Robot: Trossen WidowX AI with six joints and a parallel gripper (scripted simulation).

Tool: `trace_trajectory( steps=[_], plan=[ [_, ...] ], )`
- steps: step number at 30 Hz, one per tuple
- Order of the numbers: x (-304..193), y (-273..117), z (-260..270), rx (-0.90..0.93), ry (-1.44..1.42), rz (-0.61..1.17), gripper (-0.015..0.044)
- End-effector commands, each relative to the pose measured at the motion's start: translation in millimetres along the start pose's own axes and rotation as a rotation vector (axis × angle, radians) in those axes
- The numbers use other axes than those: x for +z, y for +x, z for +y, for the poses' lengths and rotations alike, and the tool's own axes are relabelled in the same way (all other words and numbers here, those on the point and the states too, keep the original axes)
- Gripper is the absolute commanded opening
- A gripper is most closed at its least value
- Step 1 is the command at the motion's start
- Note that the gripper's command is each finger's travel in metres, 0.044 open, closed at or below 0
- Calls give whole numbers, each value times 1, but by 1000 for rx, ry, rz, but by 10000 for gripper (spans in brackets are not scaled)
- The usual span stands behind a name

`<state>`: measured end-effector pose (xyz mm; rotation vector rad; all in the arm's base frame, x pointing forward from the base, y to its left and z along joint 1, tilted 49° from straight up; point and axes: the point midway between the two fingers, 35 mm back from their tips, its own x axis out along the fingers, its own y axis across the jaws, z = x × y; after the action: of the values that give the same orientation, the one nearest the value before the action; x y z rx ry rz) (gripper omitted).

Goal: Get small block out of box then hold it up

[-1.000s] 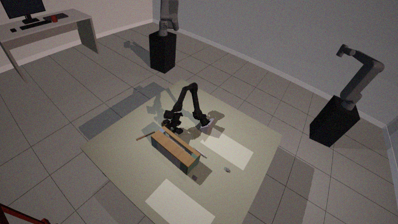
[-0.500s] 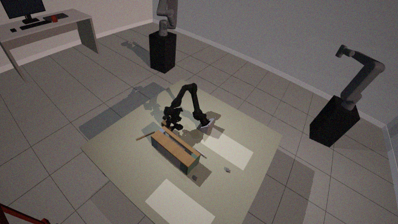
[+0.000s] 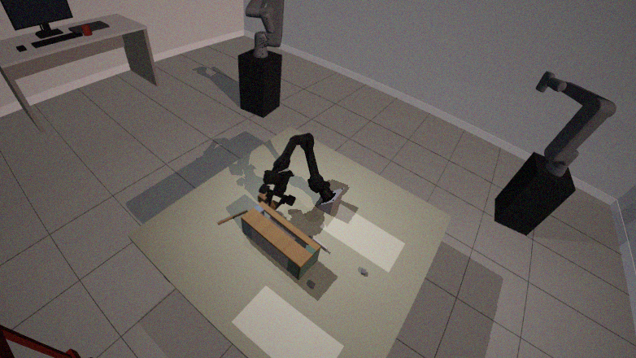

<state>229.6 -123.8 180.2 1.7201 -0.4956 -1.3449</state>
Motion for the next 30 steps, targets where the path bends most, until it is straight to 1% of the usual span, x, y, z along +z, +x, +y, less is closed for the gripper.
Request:
trace_trajectory(
  steps=[1,25,30],
  plan=[
    [-3,-4,-1,-1,-185,1,0],
    [-10,-19,-16,-25,-1195,7,0],
    [-15,-31,-24,-23,-1423,6,0]
  ],
)
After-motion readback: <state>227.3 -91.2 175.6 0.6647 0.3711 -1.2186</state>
